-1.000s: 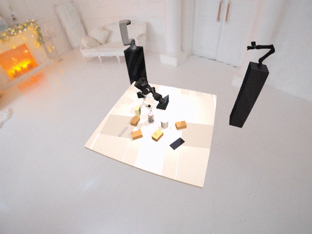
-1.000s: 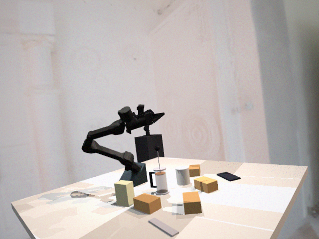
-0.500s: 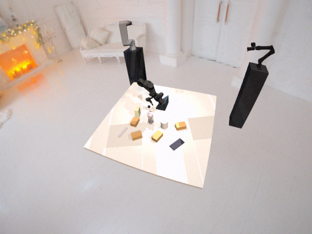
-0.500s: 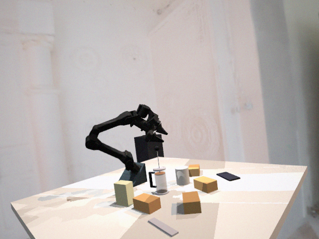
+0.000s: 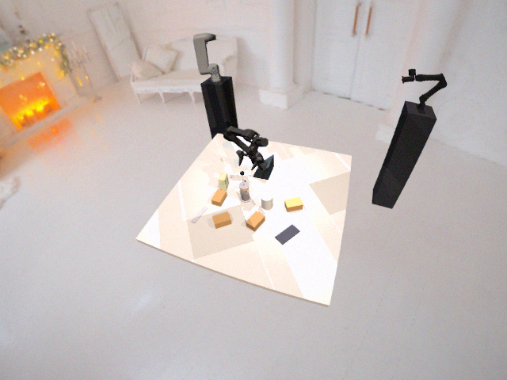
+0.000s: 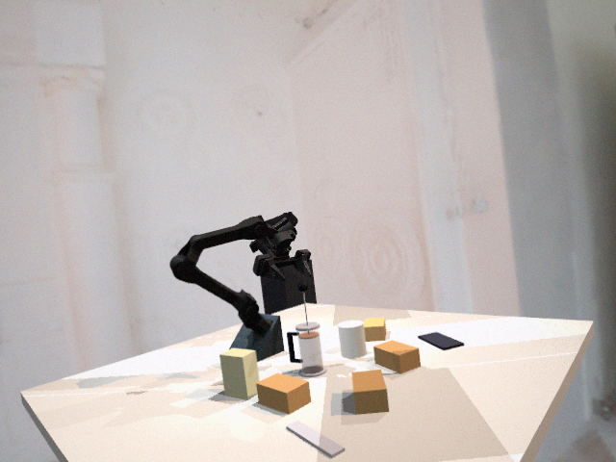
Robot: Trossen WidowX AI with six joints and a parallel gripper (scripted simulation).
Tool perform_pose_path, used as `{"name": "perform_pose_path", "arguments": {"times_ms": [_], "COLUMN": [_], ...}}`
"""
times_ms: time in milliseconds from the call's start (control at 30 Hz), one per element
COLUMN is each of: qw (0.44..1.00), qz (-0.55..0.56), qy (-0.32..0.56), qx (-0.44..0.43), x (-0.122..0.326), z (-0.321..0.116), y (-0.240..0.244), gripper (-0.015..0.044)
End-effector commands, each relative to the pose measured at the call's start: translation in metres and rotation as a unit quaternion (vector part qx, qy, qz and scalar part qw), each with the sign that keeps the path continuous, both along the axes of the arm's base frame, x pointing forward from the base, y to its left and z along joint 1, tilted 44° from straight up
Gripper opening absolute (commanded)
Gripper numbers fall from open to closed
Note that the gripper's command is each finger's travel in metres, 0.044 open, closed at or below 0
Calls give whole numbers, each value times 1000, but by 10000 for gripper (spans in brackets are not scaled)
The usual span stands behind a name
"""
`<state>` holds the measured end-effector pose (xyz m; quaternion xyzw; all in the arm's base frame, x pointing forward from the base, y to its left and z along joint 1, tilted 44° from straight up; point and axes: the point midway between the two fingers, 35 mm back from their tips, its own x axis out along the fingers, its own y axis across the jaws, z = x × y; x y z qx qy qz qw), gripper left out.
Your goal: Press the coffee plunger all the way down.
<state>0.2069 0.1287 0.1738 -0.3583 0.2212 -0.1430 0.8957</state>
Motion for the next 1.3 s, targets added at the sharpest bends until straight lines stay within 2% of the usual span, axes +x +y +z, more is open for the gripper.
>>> {"name": "perform_pose_path", "arguments": {"times_ms": [0, 1267], "qw": [999, 999], "qz": [2, 2], "qy": [-42, -43], "qx": [13, 13], "x": [0, 35], "z": [2, -7], "y": [-5, -22], "gripper": [440, 440]}}
